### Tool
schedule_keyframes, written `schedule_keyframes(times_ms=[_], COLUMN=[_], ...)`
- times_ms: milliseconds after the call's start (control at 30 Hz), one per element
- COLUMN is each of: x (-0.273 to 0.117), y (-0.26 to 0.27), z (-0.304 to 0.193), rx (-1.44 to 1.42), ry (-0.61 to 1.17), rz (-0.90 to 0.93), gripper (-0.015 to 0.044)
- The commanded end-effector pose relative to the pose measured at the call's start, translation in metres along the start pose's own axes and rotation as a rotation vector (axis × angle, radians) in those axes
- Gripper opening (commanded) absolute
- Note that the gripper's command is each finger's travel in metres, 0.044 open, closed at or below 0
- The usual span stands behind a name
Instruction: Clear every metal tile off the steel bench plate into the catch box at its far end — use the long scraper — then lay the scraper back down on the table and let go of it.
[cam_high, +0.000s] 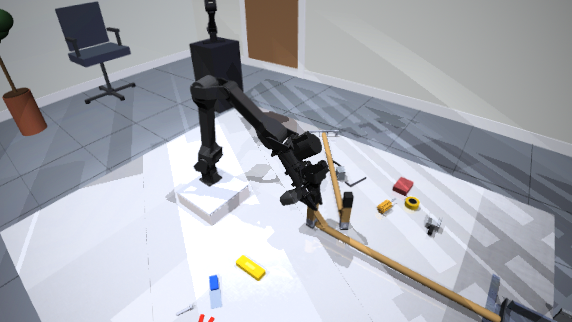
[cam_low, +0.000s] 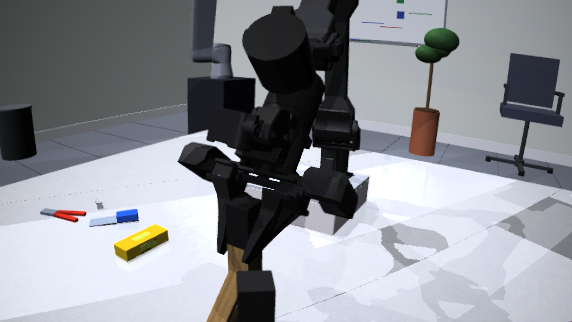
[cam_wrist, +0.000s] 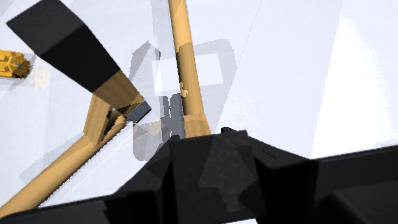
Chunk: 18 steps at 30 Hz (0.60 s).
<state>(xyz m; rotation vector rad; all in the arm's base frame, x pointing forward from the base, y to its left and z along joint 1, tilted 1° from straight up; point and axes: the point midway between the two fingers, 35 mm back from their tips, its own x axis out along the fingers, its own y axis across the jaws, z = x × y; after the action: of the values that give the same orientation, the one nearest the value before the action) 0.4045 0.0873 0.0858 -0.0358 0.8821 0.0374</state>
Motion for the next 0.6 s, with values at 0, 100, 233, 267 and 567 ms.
schedule_keyframes(times_ms=[0,100,233,267,567], x=[-0.006,-0.007,-0.01,-0.01,-0.016], y=[0.0,0.0,-0.001,-0.001,-0.001], z=[-0.002,-0.005,-0.009,-0.01,-0.02], rx=[0.004,0.004,0.004,0.004,0.004], ry=[-0.012,-0.012,-0.012,-0.012,-0.012], rz=[-0.002,-0.002,-0.002,-0.002,-0.002], gripper=[0.0,0.0,0.0,0.0,0.0])
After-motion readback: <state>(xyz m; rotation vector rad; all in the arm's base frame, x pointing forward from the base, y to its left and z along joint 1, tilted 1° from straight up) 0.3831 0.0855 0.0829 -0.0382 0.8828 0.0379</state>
